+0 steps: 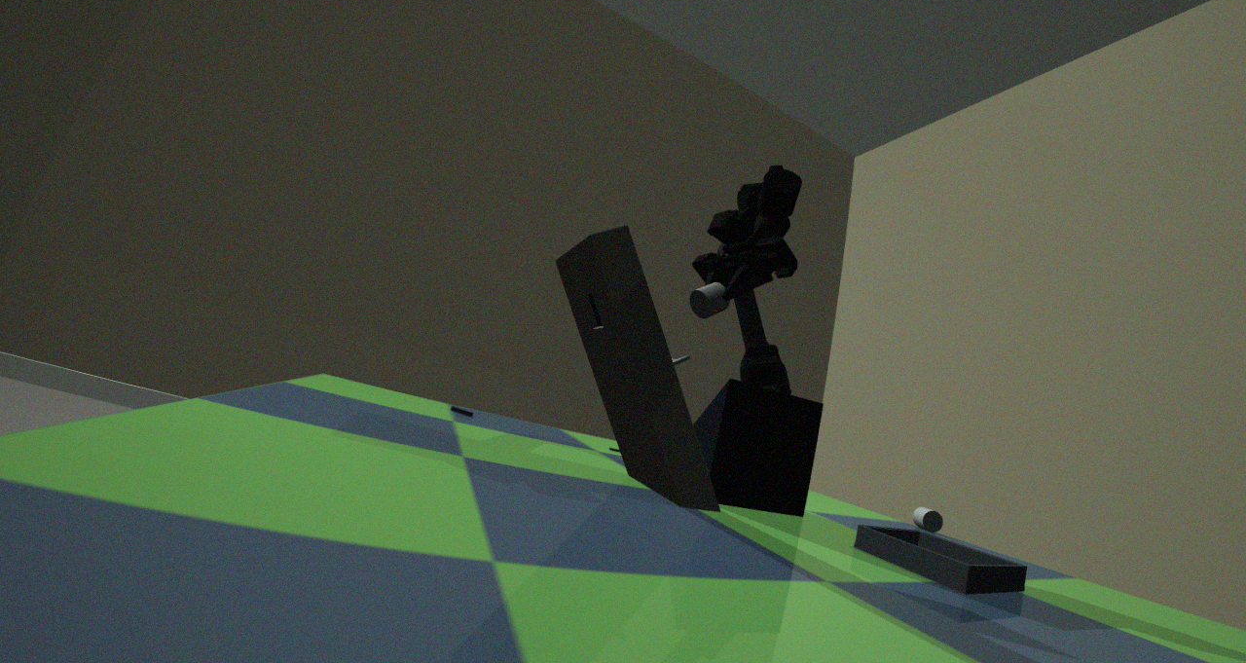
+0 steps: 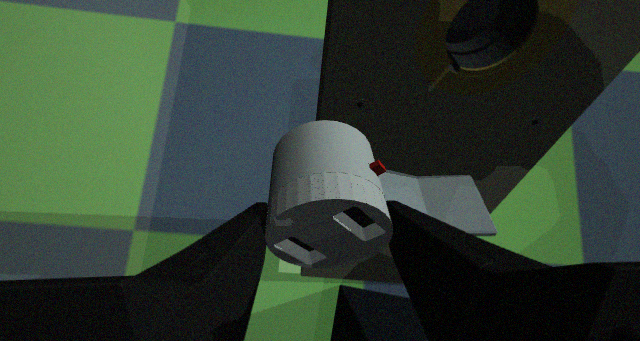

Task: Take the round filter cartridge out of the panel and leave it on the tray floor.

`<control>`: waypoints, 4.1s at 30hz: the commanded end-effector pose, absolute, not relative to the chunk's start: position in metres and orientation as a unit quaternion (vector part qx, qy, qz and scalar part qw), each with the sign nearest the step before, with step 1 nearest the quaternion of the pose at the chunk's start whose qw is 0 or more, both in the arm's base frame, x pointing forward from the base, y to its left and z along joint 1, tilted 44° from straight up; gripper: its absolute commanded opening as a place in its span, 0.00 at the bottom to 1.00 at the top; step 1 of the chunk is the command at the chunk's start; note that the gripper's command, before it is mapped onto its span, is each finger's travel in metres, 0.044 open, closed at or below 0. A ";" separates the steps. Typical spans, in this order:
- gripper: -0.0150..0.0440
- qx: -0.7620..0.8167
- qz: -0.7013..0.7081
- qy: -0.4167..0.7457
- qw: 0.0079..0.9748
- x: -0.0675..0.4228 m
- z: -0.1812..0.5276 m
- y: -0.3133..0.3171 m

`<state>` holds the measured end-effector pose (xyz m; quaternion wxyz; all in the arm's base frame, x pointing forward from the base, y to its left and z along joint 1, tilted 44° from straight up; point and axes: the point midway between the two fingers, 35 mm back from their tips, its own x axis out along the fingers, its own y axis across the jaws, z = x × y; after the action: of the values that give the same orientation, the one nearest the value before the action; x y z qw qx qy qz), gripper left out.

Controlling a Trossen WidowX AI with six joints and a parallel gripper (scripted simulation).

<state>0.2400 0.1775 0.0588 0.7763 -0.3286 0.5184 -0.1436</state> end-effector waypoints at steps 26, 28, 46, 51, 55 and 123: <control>0.25 -0.496 0.313 0.587 0.558 0.116 -0.067 0.270; 0.25 -0.497 0.320 0.586 0.554 0.111 -0.070 0.270; 0.25 -0.522 0.478 0.562 0.429 -0.014 -0.152 0.239; 0.25 -0.525 0.521 0.556 0.379 -0.045 -0.166 0.219; 0.25 -0.527 0.551 0.551 0.338 -0.067 -0.174 0.201; 1.00 -0.526 0.557 0.550 0.333 -0.072 -0.185 0.192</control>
<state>-0.0716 0.1923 -0.1852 0.3327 -0.5261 0.5489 0.5579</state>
